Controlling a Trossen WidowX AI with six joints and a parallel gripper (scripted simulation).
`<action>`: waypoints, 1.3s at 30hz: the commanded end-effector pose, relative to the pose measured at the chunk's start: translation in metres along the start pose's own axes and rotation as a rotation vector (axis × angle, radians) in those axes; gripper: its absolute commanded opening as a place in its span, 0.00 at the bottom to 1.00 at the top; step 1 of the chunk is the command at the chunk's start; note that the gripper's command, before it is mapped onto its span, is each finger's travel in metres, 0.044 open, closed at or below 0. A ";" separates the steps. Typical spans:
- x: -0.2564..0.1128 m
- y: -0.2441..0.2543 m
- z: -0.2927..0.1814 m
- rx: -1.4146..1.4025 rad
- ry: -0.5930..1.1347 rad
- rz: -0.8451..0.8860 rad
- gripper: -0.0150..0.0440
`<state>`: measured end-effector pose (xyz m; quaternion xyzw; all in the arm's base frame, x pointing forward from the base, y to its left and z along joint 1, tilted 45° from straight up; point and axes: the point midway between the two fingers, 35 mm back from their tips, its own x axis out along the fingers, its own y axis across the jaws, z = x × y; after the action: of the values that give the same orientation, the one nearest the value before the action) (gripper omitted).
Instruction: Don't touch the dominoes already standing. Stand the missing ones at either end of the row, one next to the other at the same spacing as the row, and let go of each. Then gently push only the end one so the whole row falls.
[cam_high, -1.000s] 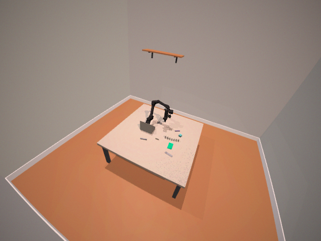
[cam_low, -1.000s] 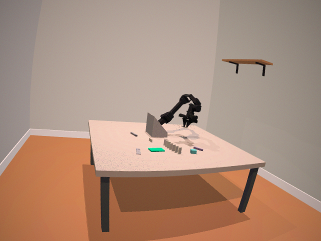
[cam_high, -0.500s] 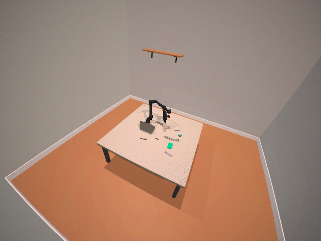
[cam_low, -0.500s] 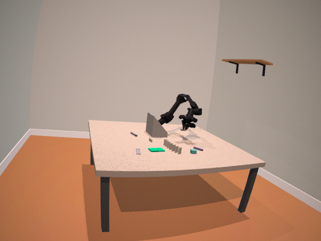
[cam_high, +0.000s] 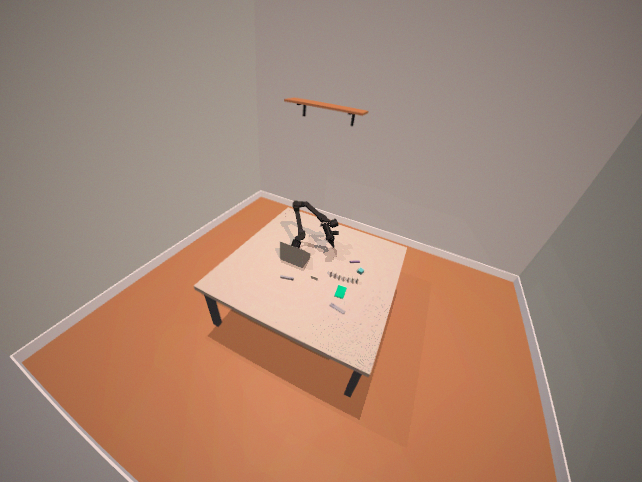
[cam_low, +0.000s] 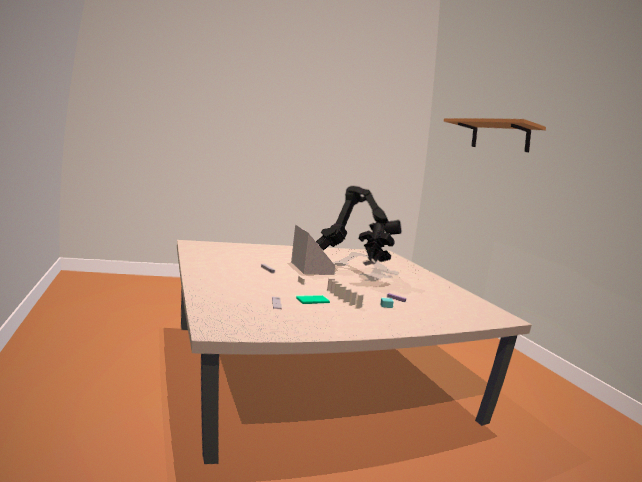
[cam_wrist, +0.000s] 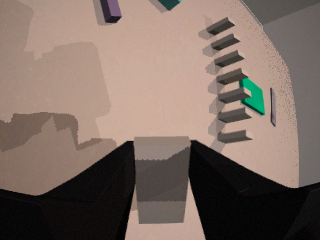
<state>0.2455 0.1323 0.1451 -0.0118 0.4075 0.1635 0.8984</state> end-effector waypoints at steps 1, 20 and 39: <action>-0.001 0.002 0.001 0.025 -0.091 -0.022 0.44; -0.024 0.014 0.007 0.241 -0.522 0.001 0.44; -0.058 0.006 -0.011 0.641 -0.862 0.165 0.44</action>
<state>0.2057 0.1260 0.1826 0.3213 0.0502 0.0968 0.9407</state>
